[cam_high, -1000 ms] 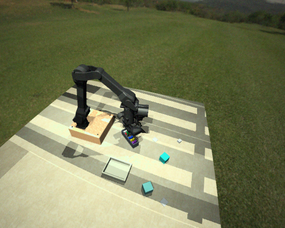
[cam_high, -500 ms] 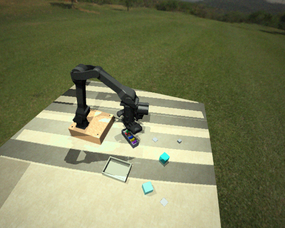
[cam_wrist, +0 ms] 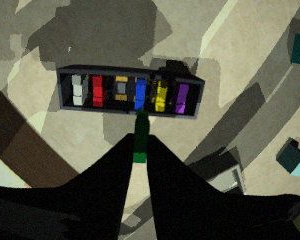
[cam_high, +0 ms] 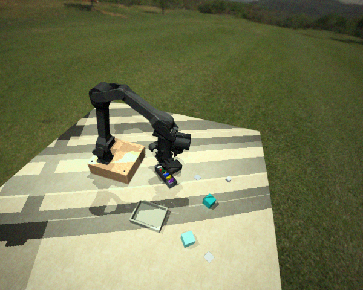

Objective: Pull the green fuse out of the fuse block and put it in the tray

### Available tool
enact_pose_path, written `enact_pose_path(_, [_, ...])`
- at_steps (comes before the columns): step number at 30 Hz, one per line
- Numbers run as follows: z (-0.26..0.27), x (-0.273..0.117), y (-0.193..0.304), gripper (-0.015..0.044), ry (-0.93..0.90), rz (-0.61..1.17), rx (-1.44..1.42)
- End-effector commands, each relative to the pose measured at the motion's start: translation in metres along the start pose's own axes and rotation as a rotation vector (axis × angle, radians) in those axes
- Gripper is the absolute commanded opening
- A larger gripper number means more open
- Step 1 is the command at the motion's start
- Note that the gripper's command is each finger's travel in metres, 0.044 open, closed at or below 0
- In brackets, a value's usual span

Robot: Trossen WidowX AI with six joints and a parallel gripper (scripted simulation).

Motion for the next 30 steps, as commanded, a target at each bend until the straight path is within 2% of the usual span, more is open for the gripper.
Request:
enact_pose_path(1, [-0.012,-0.001,0.013,0.0000,0.002,0.003,0.000])
enact_pose_path(30, [-0.078,-0.003,0.164,0.0000,0.009,0.017,-0.001])
Point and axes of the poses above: the point midway between the two fingers, 35 mm back from their tips, its own x axis out along the fingers, its own z axis across the jaws, y = z × x, the point moved 4 cm from there along -x, back along the fingers, and after that the axes turned 15 degrees about -x, right-handed, at the moved point
